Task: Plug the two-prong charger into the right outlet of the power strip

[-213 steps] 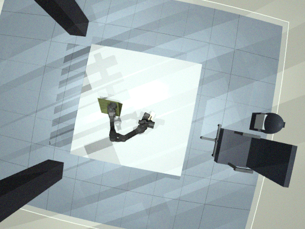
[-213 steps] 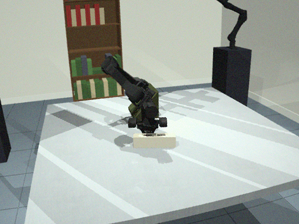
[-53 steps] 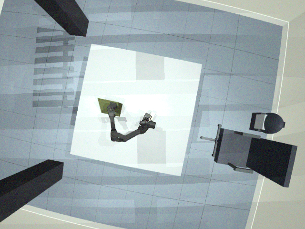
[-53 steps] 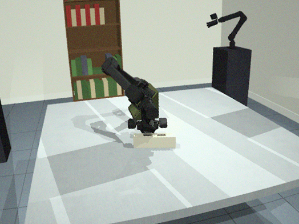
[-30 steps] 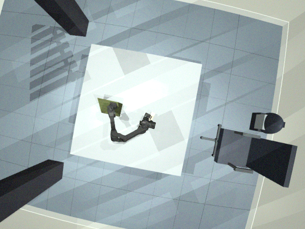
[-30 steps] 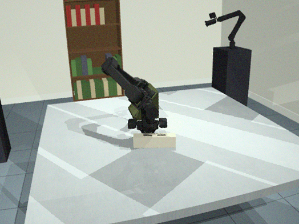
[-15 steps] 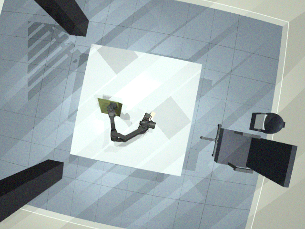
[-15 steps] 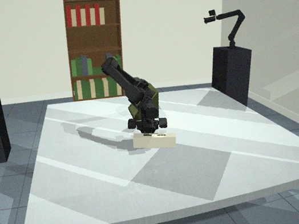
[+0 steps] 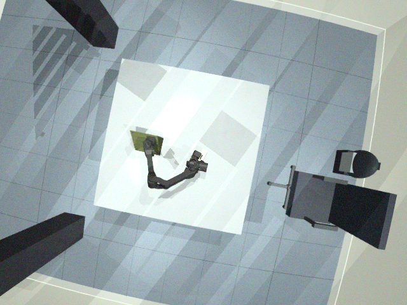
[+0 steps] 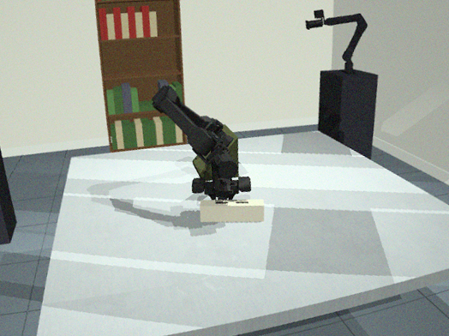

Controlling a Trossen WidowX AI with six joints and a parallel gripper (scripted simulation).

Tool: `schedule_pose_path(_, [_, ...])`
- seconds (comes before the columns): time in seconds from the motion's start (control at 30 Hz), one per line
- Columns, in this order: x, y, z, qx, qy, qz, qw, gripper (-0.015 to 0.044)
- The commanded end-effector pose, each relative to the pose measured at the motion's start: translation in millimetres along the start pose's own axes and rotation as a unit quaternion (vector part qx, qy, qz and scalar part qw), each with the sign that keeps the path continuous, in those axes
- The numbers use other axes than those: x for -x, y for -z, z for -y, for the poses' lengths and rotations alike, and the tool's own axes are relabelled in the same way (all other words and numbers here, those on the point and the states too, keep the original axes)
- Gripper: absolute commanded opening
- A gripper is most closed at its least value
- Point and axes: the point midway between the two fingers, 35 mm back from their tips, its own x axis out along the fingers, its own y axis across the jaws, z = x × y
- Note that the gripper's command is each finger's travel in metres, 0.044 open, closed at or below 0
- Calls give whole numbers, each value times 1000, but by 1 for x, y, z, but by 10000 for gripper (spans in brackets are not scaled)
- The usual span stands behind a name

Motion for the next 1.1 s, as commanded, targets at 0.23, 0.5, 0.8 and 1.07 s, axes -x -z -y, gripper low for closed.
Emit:
schedule_pose_path(0.23, [0,0,0,-1,0,1,1000,440])
schedule_pose_path(0.5, [0,2,0,-2,0,2,1000,440])
schedule_pose_path(0.8, [-1,4,0,-4,1,5,1000,440])
schedule_pose_path(1.07, [-1,7,0,-6,1,7,1000,440])
